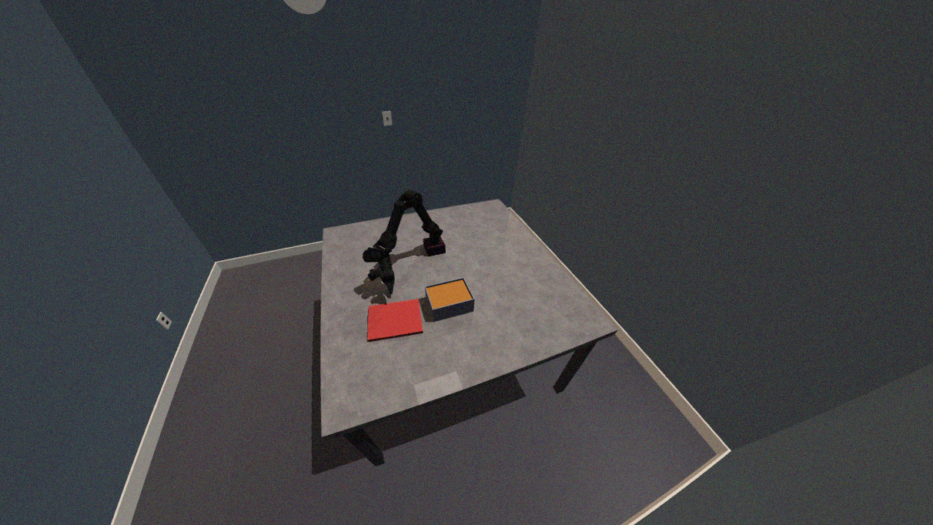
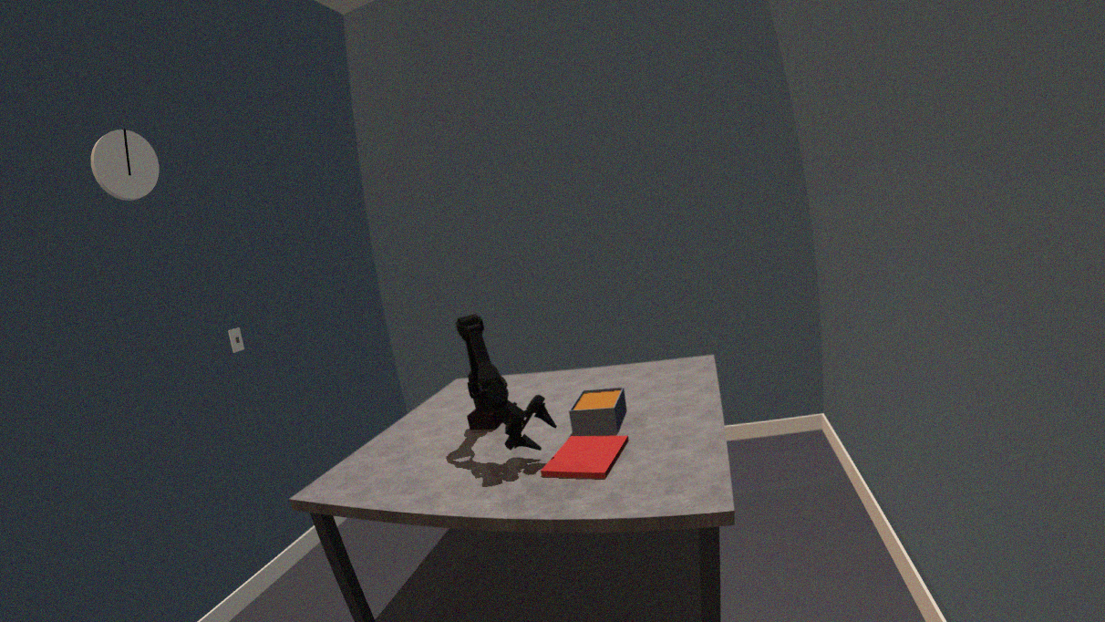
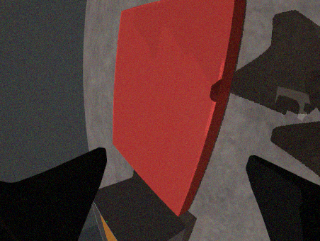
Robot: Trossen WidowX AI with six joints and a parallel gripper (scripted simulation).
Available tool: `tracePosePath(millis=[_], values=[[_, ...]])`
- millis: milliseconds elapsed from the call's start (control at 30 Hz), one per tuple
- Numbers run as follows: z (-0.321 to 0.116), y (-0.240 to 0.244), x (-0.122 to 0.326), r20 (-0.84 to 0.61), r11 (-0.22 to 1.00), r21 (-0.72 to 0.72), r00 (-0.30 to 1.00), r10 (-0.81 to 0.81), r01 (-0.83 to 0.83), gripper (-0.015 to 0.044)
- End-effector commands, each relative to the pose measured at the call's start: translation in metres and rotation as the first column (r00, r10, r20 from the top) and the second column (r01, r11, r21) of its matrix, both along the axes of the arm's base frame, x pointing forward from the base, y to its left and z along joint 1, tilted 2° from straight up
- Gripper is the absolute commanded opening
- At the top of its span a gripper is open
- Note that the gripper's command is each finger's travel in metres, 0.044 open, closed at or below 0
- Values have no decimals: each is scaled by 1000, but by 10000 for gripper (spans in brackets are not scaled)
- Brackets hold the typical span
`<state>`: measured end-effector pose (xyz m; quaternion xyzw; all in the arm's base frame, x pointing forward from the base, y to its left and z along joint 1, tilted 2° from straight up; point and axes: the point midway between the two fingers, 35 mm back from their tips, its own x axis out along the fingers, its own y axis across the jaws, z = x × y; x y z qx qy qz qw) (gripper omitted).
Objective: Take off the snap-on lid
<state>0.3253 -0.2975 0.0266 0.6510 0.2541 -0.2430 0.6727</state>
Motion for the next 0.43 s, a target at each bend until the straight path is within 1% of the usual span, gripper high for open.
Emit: tracePosePath(millis=[0,300,400], values=[[-2,2,-8,-4,1000,7,1000,4,-4,440],[-2,1,-27,-6,1000,7,1000,4,-3,440],[2,0,-25,-6,1000,6,1000,4,-3,440]])
